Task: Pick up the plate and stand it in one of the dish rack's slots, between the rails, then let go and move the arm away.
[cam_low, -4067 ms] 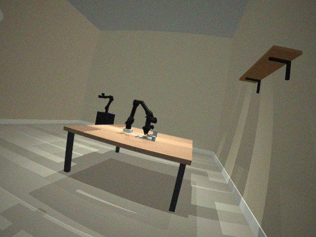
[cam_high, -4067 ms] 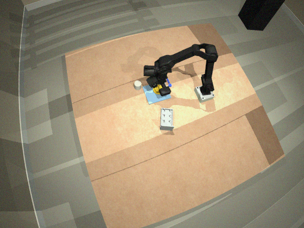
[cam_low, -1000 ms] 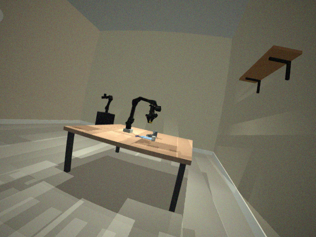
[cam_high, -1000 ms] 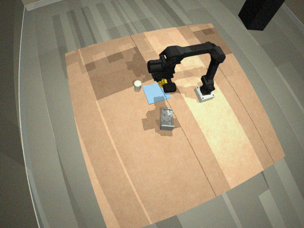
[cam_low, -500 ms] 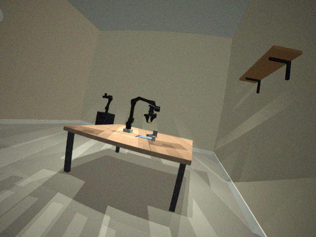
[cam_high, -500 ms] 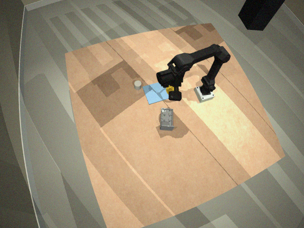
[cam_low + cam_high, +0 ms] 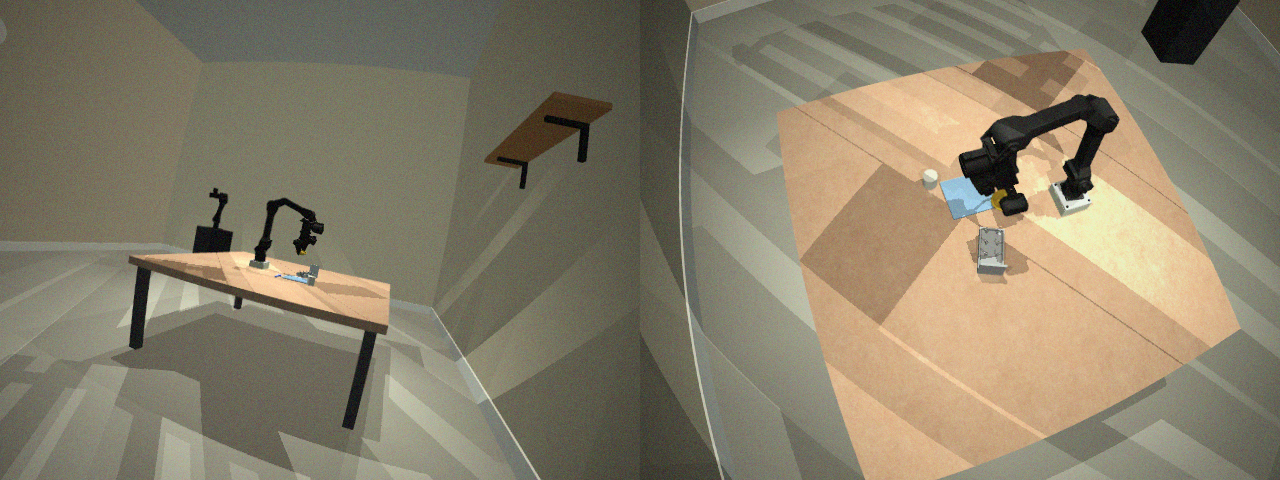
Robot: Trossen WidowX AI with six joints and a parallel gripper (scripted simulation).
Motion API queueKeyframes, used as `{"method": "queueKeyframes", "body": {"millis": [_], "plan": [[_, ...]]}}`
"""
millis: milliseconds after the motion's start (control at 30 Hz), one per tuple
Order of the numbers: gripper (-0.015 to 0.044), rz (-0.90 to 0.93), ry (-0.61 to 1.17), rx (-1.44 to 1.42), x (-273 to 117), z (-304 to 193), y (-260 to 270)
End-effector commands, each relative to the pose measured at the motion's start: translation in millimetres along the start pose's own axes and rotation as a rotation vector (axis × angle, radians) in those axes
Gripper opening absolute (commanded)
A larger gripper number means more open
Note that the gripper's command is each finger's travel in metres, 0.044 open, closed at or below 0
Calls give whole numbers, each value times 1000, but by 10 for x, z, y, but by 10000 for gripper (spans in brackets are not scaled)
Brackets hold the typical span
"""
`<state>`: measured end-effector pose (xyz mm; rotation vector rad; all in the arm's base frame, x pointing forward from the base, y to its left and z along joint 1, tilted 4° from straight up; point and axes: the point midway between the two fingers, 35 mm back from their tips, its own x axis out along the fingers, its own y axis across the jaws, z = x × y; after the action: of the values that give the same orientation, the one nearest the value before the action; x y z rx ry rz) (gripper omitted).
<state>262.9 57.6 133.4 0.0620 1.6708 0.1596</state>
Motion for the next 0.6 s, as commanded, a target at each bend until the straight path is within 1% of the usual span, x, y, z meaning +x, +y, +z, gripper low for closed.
{"method": "queueKeyframes", "body": {"millis": [0,300,567], "plan": [[0,65,26,-87,106,-8,-1],[0,218,37,-276,286,-8,2],[0,353,3,-432,421,-10,-11]]}}
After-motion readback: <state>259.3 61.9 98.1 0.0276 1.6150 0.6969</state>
